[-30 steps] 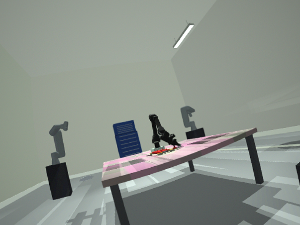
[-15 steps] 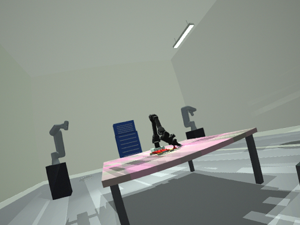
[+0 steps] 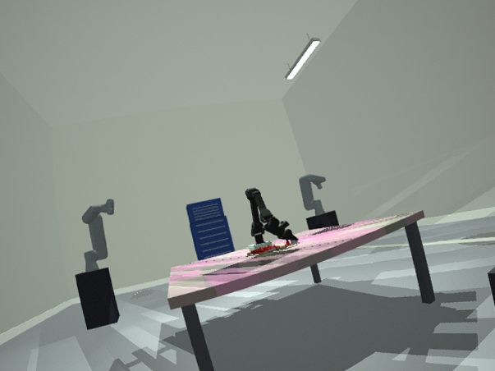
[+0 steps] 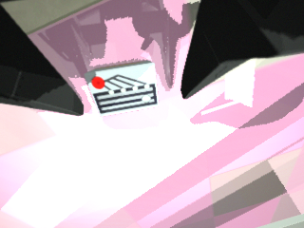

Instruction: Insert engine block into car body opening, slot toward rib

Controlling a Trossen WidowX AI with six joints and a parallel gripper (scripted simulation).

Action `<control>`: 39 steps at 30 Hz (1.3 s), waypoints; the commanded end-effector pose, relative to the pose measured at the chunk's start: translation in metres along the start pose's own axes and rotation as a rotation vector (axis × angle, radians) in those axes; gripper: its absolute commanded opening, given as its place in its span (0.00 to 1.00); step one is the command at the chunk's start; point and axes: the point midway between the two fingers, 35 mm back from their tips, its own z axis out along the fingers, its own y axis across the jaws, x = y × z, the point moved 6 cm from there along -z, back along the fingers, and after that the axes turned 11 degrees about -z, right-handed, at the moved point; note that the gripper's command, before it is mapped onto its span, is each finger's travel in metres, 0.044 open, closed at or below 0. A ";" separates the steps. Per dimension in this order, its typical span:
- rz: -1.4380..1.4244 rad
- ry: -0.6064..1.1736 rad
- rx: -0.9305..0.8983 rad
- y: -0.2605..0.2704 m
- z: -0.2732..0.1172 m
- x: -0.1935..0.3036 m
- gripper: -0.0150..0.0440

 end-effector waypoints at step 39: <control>0.229 0.130 -0.039 -0.007 -0.033 -0.011 1.00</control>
